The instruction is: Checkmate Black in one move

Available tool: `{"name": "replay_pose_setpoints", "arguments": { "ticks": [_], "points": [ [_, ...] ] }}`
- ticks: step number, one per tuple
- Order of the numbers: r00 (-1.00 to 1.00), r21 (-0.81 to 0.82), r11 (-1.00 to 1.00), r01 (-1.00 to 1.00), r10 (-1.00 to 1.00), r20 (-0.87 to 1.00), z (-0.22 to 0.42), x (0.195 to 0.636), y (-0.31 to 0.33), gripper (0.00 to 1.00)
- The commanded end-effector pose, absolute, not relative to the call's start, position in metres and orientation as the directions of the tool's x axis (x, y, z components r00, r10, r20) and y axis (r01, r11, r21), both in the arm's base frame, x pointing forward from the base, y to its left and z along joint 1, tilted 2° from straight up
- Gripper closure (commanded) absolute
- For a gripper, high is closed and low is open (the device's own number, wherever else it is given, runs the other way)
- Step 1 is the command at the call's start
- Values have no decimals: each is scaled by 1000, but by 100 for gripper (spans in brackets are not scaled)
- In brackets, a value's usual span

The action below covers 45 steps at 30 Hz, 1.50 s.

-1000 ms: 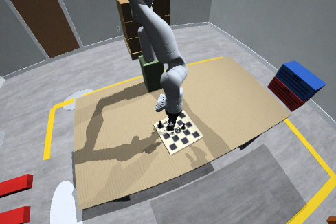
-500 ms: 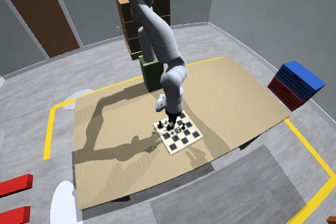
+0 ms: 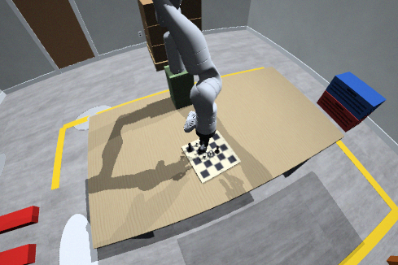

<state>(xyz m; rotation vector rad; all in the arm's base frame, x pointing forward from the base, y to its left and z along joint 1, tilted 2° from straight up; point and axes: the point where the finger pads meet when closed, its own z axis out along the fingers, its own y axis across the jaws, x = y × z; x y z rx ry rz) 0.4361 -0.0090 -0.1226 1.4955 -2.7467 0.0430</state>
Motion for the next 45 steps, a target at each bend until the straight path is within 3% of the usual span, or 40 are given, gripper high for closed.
{"name": "replay_pose_setpoints", "arguments": {
  "ticks": [1,45],
  "points": [
    [-543,-19,542,-840,-840,24,-122,437,-9,63],
    [-542,-18,542,-840,-840,25,-167,437,-11,63]
  ]
}}
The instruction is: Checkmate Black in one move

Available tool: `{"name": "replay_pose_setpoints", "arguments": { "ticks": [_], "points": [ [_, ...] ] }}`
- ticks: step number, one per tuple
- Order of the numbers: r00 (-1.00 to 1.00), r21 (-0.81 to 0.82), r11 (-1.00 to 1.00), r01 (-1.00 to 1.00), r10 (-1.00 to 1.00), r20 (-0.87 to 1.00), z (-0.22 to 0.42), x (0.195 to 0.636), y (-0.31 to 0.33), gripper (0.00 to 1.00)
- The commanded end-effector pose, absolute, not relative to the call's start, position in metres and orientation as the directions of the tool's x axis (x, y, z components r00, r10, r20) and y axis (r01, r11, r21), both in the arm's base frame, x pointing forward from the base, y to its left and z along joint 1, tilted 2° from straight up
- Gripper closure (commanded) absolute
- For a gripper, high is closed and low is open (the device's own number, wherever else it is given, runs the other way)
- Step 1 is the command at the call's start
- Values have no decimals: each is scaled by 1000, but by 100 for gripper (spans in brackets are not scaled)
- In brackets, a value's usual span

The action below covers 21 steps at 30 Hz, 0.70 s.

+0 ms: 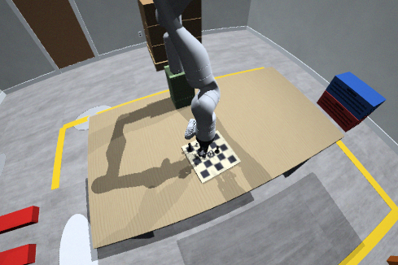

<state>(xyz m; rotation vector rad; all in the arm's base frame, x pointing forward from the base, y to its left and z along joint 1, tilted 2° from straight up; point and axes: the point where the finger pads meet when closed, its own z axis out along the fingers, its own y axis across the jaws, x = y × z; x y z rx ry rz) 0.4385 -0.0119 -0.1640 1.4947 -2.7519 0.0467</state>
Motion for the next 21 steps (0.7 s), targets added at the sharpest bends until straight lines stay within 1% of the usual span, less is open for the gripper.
{"name": "replay_pose_setpoints", "arguments": {
  "ticks": [1,21],
  "points": [
    [-542,-18,542,-840,-840,25,-168,437,-11,63],
    [-542,-18,542,-840,-840,25,-174,437,-11,63]
  ]
}}
